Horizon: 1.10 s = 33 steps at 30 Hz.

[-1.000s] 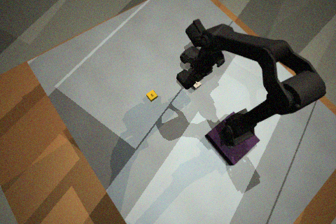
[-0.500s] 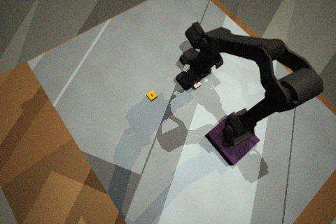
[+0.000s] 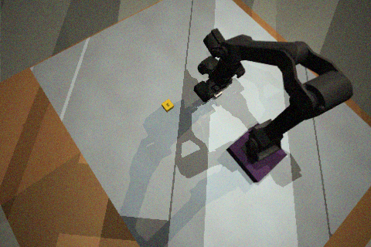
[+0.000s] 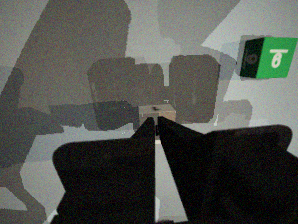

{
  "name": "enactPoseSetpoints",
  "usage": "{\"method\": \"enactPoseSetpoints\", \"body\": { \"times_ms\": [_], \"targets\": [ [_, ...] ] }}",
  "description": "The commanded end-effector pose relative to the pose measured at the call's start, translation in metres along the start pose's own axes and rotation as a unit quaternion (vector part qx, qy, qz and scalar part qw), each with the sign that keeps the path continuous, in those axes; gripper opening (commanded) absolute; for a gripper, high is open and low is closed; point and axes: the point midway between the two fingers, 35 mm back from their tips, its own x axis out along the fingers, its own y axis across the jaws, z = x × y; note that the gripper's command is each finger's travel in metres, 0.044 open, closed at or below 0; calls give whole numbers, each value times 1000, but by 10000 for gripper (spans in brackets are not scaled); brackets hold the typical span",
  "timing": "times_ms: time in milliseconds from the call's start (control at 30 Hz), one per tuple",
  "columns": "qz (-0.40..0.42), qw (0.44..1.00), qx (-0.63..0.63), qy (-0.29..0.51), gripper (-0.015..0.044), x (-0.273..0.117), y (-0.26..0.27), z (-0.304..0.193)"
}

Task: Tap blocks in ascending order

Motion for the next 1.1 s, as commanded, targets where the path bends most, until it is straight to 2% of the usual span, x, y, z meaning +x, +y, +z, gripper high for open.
{"method": "enactPoseSetpoints", "body": {
  "times_ms": [0,167,367,567,867,1067],
  "targets": [
    [0,1000,-1,7,20,4,0,-3],
    [0,1000,-1,7,20,-26,0,-3],
    [0,1000,-1,7,20,-29,0,-2],
    [0,1000,-1,7,20,-105,0,-1],
    [1,1000,1,6,20,-108,3,1],
    [7,1000,21,2,20,-110,48,27]
  ]
}}
